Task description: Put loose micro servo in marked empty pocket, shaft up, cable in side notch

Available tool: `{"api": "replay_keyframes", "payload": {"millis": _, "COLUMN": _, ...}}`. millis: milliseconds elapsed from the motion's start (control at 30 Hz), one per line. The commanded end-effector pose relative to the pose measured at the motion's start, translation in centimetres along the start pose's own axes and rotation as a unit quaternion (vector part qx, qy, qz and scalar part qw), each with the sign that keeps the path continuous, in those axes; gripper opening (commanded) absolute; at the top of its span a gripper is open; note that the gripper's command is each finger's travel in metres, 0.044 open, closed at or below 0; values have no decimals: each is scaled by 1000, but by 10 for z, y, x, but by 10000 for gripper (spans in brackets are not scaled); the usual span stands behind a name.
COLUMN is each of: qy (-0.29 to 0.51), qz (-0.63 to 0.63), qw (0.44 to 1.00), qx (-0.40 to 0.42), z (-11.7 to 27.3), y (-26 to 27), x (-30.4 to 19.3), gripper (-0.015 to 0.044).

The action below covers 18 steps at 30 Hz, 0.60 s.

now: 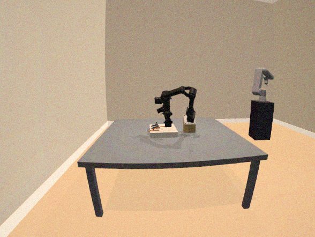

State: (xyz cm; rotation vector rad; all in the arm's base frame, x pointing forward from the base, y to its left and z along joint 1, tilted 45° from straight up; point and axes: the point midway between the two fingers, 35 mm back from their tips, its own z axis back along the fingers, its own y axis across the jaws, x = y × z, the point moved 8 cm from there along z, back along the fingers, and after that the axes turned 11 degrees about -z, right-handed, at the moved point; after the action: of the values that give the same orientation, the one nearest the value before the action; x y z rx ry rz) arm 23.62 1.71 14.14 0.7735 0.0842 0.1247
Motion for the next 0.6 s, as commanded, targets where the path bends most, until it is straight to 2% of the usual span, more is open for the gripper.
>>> {"api": "replay_keyframes", "payload": {"millis": 0, "qy": -1, "qz": -43, "qw": 999, "qx": 2, "z": 1, "y": 1, "x": 0, "gripper": 0}}
{"api": "replay_keyframes", "payload": {"millis": 233, "qy": -1, "qz": -46, "qw": 999, "qx": 2, "z": 1, "y": 1, "x": 4, "gripper": 0}}
{"api": "replay_keyframes", "payload": {"millis": 567, "qy": -2, "qz": -45, "qw": 999, "qx": 2, "z": 1, "y": 5, "x": 42, "gripper": 0}}
